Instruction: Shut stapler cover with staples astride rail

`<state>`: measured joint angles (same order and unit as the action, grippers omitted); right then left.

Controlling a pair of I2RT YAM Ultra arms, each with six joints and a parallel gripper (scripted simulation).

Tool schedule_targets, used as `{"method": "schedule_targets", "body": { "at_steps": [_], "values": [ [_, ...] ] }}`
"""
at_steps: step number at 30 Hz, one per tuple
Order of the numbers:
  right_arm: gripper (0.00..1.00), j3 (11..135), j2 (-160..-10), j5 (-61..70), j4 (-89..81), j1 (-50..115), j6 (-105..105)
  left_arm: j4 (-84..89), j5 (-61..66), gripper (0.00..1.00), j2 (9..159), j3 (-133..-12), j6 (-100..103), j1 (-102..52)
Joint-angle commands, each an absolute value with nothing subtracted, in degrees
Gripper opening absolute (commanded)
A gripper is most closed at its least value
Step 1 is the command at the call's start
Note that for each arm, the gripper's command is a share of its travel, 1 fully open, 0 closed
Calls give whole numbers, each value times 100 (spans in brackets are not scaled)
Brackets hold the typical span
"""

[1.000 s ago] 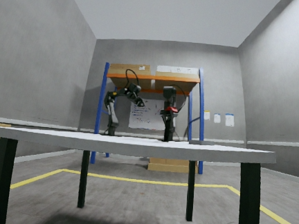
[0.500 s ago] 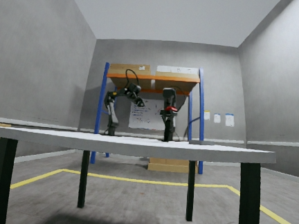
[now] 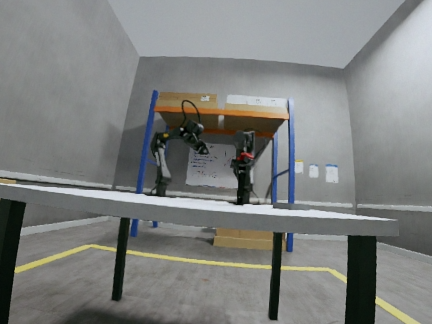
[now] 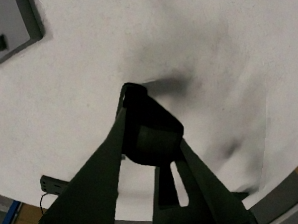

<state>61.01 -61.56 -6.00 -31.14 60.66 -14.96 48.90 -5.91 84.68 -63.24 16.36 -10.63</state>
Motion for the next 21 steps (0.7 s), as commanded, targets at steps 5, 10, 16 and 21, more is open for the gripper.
{"method": "schedule_targets", "body": {
  "at_steps": [5, 10, 16, 21],
  "values": [
    [100, 6120, -6005, -545, -3029, 6043, -1554, 4216, -866, 0, 7843, -5701, 1755, -1240],
    [100, 6120, -6005, -545, -3029, 6043, -1554, 3798, -1035, 0, 7432, -5223, 1814, -1365],
    [100, 6120, -6005, -545, -3029, 6043, -1554, 3466, -1184, 0, 7108, -4844, 1859, -1475],
    [100, 6120, -6005, -545, -3029, 6043, -1554, 3051, -1388, 0, 6710, -4375, 1912, -1627]
  ]
}}
